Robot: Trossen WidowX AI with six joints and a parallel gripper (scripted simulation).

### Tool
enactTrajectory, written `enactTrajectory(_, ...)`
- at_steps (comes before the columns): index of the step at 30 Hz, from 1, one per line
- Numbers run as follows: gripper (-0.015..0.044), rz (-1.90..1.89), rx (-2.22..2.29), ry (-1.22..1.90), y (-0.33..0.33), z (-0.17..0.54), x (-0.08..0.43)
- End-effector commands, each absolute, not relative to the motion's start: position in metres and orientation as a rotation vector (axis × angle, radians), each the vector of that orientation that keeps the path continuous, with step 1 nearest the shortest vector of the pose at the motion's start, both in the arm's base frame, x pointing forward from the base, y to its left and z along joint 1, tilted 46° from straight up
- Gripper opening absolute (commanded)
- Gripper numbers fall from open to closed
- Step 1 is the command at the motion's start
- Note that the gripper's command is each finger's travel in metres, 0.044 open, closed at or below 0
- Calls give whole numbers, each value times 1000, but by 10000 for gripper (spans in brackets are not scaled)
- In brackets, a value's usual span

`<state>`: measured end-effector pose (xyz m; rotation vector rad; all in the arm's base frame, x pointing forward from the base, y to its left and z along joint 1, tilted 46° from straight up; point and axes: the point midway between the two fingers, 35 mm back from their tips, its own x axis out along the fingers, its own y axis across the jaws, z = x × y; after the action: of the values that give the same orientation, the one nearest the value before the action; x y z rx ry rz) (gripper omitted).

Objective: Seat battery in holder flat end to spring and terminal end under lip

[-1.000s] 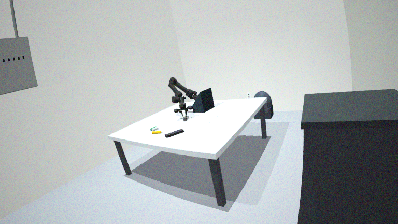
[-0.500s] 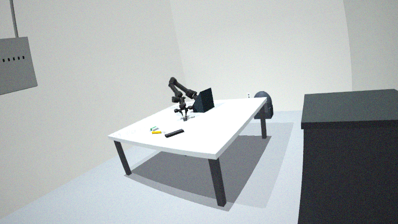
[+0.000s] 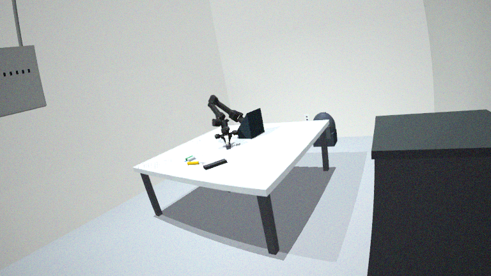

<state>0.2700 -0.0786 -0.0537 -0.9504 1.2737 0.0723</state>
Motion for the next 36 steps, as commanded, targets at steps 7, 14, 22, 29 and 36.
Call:
enactTrajectory(7, 75, 67, -954, 1294, -80, -55, 265)
enactTrajectory(14, 75, 65, -955, 1296, -80, -55, 265)
enactTrajectory(22, 75, 63, -956, 1297, -80, -55, 265)
enactTrajectory(29, 75, 62, -957, 1299, -80, -55, 265)
enactTrajectory(36, 75, 54, -950, 1326, -80, -57, 266)
